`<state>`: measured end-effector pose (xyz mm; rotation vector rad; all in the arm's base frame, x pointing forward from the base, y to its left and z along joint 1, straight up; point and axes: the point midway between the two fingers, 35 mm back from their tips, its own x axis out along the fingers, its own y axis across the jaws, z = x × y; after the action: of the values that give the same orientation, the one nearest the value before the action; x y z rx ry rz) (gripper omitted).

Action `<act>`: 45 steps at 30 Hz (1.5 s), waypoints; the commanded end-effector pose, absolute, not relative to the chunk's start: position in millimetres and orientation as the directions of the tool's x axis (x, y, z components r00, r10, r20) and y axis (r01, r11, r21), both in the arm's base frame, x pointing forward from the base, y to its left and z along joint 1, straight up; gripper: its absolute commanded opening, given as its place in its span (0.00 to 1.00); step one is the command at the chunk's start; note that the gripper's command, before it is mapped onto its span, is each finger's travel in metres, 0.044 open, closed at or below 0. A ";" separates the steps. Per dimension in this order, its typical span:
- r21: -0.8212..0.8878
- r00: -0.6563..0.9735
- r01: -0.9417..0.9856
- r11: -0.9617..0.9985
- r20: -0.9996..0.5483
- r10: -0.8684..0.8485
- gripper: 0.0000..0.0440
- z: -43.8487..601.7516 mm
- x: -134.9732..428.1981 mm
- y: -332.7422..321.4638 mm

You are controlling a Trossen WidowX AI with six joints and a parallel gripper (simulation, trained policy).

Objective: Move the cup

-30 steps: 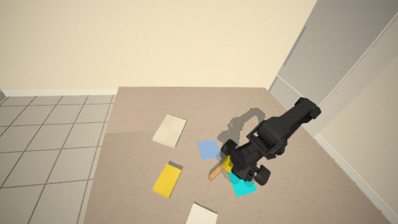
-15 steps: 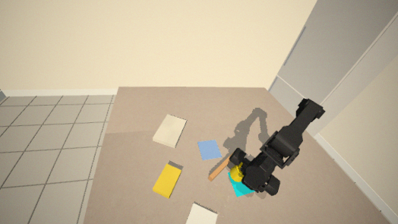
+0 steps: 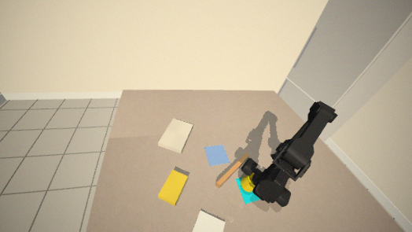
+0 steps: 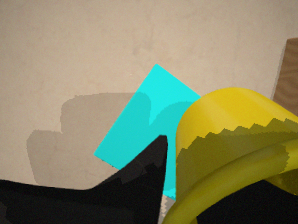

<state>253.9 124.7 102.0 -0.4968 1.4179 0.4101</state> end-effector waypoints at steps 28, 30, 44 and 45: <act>-0.077 0.181 -0.476 0.876 -0.983 0.012 0.32 61.2 235.9 121.4; -0.066 0.196 -0.471 0.880 -0.980 0.032 0.37 64.8 237.7 123.3; -0.019 0.236 -0.475 0.880 -0.966 0.106 0.47 82.0 228.1 122.0; -0.017 0.239 -0.476 0.880 -0.965 0.111 0.48 83.5 227.5 121.9</act>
<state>230.5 121.9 80.2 -0.3465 1.2819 0.3983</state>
